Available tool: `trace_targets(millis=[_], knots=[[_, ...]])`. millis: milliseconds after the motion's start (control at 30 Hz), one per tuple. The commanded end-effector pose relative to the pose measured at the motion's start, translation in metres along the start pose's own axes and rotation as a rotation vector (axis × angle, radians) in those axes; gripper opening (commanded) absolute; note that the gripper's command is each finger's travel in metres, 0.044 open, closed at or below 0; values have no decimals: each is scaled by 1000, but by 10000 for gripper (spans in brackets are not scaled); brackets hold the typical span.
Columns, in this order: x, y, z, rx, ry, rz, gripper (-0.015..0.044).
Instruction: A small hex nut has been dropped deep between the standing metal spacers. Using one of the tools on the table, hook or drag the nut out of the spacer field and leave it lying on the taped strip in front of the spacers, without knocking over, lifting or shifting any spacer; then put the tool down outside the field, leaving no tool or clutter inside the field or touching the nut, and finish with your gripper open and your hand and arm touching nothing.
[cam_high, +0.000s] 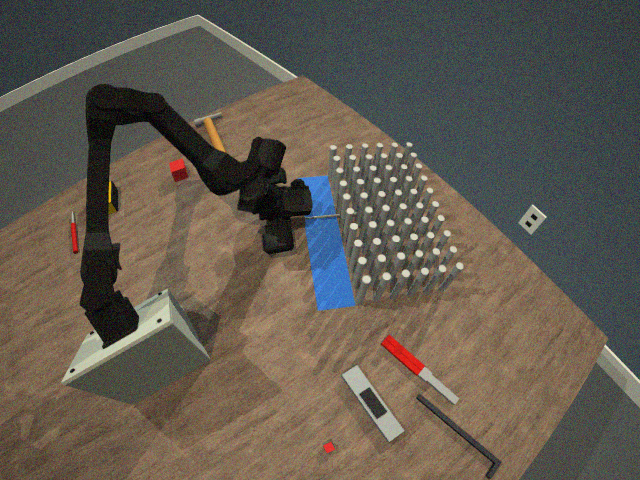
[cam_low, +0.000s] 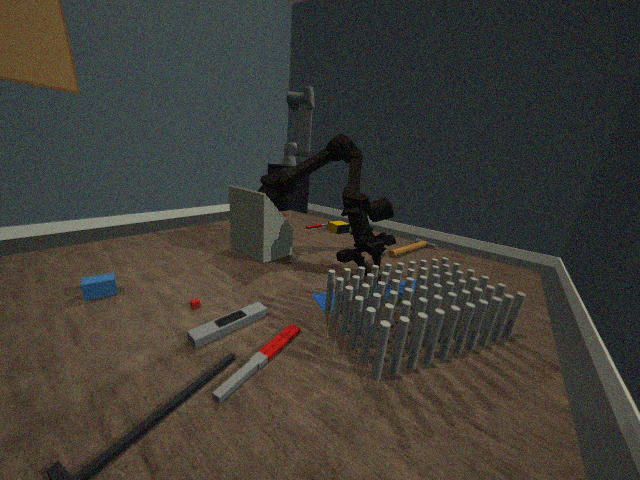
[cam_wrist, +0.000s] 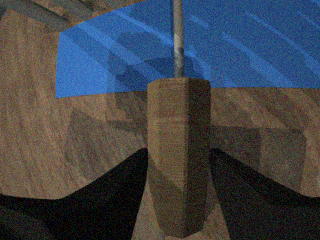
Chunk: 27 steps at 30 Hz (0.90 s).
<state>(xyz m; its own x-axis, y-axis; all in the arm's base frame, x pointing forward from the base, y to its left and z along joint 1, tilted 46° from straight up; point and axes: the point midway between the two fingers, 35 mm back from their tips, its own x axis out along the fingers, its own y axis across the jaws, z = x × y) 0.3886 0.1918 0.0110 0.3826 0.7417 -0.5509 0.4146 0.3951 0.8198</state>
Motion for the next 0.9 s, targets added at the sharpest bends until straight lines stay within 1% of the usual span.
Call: trace_targets(millis=[0,867], knots=[[-2,1,-5,2,2,3,0],[-7,1,-22,3,3,2,0]])
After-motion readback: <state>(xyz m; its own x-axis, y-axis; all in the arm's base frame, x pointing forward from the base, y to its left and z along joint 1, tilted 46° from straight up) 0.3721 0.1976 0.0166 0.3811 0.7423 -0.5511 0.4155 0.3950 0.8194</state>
